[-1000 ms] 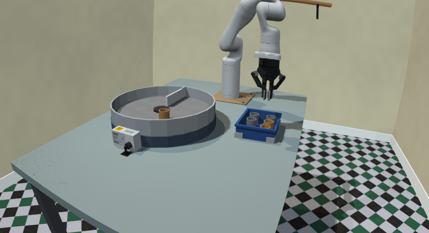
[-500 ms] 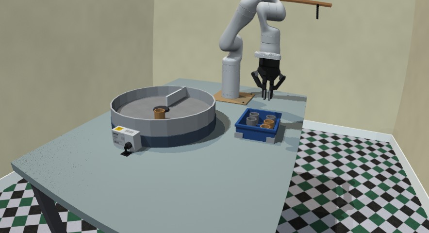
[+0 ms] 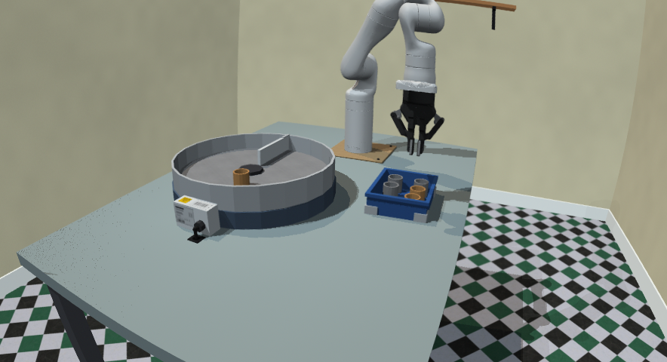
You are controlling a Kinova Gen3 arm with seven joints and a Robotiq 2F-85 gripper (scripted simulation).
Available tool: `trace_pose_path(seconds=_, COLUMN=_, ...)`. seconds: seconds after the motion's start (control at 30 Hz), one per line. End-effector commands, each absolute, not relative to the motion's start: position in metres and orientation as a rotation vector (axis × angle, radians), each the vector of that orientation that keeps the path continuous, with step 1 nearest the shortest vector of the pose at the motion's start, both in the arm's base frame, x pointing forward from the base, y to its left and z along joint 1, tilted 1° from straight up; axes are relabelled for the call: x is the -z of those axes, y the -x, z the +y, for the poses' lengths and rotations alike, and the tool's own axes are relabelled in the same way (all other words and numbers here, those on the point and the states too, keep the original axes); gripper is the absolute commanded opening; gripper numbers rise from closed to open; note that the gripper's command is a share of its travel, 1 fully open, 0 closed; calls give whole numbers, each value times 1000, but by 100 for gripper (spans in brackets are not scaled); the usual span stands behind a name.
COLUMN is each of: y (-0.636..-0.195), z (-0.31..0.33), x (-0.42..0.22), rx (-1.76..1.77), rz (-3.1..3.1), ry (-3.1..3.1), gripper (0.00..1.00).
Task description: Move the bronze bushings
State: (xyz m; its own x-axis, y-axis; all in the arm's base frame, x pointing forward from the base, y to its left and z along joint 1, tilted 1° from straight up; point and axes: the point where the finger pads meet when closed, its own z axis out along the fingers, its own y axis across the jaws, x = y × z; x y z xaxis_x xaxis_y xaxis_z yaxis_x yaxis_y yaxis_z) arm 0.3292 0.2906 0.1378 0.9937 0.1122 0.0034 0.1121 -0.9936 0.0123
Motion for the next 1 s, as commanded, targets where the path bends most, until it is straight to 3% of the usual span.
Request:
trace_pose_path(seconds=0.0, y=-327, z=293, x=-138, rx=3, rz=160, ry=-3127, gripper=12)
trace_pose_path(seconds=0.47, y=-326, z=292, x=-132, rx=8, rz=158, ry=-3125, gripper=12)
trace_pose_path(seconds=0.97, y=-326, z=291, x=-77, rx=7, rz=157, ry=-3125, gripper=12)
